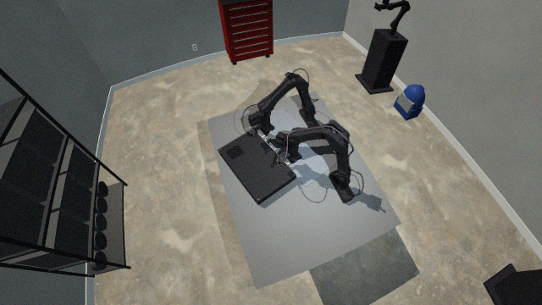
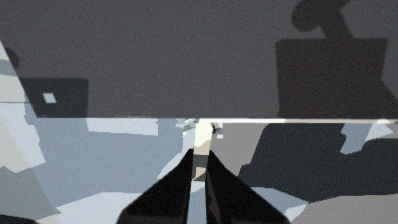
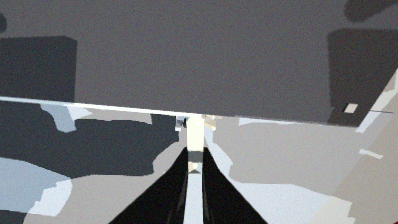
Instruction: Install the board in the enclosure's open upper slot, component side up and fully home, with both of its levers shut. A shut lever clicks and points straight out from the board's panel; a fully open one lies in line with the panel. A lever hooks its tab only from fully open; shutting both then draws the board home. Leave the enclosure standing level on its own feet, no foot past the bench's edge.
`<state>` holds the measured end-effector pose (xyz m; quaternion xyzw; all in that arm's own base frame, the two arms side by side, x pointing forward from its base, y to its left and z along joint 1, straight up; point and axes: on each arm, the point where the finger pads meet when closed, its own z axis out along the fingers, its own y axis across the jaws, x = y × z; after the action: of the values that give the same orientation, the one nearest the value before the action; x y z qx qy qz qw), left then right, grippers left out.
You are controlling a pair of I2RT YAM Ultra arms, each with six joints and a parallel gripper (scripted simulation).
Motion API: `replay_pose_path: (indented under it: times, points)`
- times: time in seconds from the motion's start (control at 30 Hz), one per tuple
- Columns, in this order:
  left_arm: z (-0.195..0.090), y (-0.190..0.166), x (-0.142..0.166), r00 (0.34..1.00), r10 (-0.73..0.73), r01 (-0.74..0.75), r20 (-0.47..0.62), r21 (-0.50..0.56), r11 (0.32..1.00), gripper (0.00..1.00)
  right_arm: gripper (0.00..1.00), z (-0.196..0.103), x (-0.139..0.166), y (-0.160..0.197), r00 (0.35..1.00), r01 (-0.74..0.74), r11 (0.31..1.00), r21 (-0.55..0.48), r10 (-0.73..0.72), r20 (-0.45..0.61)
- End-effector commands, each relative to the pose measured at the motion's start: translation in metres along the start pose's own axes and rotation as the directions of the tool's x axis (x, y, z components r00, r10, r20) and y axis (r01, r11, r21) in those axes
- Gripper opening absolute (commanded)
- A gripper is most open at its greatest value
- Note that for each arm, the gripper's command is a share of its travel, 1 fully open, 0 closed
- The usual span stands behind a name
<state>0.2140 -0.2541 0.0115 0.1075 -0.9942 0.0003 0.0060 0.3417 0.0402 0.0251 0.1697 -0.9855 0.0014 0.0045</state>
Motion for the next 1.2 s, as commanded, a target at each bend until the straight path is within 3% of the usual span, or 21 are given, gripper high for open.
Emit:
replay_pose_path:
  times: [0.0,0.43,0.5,0.53,0.57,0.6,0.63,1.17]
  points:
    - [-0.007,-0.007,-0.004,0.994,-0.107,0.107,0.008,0.006,0.994,0.03,0.04,-0.004,-0.006,0.002,0.994,-0.107,0.994,0.012,0.106,0.029]
    - [-0.009,-0.008,-0.004,0.994,-0.113,0.113,0.011,0.014,0.993,0.03,0.04,-0.005,-0.005,0.001,0.993,-0.116,0.993,0.012,0.116,0.029]
    - [-0.009,-0.008,-0.004,0.994,-0.113,0.113,0.011,0.014,0.993,0.03,0.26,-0.005,-0.005,0.001,0.993,-0.116,0.993,0.012,0.116,0.029]
    - [-0.009,-0.008,-0.004,0.994,-0.113,0.113,0.011,0.014,0.993,0.15,0.38,-0.005,-0.005,0.001,0.993,-0.116,0.993,0.012,0.116,0.029]
    - [-0.009,-0.008,-0.004,0.994,-0.113,0.113,0.011,0.014,0.993,0.26,0.42,-0.005,-0.005,0.001,0.993,-0.116,0.993,0.012,0.116,0.029]
    - [-0.009,-0.008,-0.004,0.994,-0.113,0.113,0.011,0.014,0.993,0.37,0.42,-0.009,-0.007,0.001,0.992,-0.116,0.993,0.013,0.115,0.043]
    - [-0.009,-0.008,-0.004,0.994,-0.113,0.113,0.011,0.014,0.993,0.42,0.42,-0.012,-0.009,0.001,0.992,-0.115,0.993,0.014,0.114,0.050]
    - [-0.042,-0.005,-0.012,0.993,-0.111,0.108,0.041,0.063,0.992,0.42,0.42,-0.040,-0.013,0.001,0.991,-0.105,0.994,0.026,0.102,0.081]
